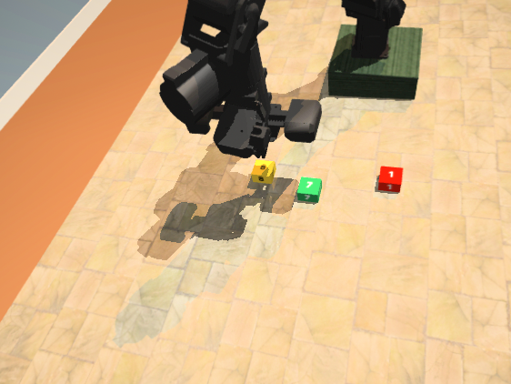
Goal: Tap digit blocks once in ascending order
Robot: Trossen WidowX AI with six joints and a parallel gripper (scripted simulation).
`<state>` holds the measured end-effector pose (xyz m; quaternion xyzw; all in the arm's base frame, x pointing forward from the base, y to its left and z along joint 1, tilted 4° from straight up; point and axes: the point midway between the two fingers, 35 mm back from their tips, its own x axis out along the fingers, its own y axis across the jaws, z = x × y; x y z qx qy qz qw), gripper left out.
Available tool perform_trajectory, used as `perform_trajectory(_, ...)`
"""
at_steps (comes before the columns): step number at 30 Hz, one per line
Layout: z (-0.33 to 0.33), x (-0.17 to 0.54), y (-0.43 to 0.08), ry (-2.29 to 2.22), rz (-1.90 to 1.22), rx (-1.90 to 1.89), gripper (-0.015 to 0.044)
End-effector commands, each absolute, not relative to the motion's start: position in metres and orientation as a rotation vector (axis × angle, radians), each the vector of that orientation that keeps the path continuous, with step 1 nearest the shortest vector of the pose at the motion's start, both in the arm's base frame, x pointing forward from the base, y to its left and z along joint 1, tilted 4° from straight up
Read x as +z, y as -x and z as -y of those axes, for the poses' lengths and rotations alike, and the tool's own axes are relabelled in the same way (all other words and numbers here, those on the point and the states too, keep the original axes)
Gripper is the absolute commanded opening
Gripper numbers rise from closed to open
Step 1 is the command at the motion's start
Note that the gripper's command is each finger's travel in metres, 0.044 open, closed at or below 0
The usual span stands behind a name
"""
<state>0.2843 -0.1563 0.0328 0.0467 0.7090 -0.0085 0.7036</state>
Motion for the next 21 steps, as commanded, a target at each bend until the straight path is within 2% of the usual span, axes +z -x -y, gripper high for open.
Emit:
perform_trajectory(1, 0.156, 0.022, -0.285, -0.092, -1.563, -0.020, 0.0020)
perform_trajectory(21, 0.155, -0.007, -0.285, -0.093, -1.564, -0.020, 0.0020)
